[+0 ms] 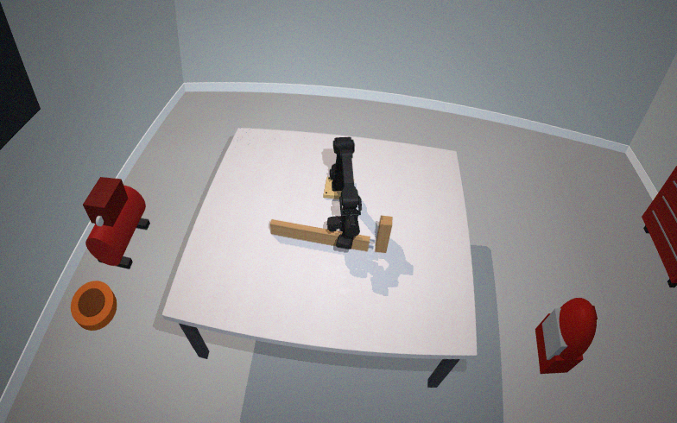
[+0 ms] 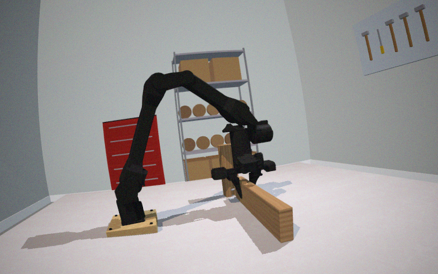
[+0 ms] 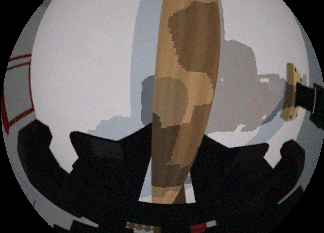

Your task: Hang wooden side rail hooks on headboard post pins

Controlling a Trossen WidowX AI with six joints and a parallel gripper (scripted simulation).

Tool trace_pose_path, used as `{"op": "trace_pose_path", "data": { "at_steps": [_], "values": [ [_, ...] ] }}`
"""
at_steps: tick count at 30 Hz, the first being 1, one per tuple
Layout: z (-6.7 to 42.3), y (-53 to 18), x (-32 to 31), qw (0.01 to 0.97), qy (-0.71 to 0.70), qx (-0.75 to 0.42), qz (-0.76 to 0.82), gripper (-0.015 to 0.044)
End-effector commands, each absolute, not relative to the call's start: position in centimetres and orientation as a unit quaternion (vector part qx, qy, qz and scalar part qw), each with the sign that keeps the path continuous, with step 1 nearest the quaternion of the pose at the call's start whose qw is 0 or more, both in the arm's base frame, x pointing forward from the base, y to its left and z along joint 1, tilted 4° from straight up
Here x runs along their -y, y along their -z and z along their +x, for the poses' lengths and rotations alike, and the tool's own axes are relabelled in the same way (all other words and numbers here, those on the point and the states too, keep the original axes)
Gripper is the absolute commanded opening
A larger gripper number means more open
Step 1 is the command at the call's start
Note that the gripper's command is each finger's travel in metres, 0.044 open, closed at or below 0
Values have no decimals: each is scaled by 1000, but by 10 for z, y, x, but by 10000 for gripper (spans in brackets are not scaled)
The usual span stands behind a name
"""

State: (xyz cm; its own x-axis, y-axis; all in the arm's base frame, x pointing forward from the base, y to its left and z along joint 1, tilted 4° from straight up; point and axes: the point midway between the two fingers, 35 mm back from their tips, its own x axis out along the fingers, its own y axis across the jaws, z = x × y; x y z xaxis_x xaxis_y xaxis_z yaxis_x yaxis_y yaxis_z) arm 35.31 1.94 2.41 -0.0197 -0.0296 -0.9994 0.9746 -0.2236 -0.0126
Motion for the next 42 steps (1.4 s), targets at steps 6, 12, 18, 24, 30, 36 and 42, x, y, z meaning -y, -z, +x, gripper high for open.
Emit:
{"op": "trace_pose_path", "data": {
  "at_steps": [6,12,18,24,30,36,42],
  "values": [
    [353,-24,-19,448,564,-439,537,0],
    [353,-24,-18,461,553,-452,526,0],
    [351,-24,-19,467,548,-458,521,0],
    [349,-24,-19,467,548,-458,521,0],
    [346,-24,-19,467,548,-458,521,0],
    [347,-24,-20,465,548,-457,524,0],
    [347,-24,-20,465,548,-457,524,0]
  ]
}}
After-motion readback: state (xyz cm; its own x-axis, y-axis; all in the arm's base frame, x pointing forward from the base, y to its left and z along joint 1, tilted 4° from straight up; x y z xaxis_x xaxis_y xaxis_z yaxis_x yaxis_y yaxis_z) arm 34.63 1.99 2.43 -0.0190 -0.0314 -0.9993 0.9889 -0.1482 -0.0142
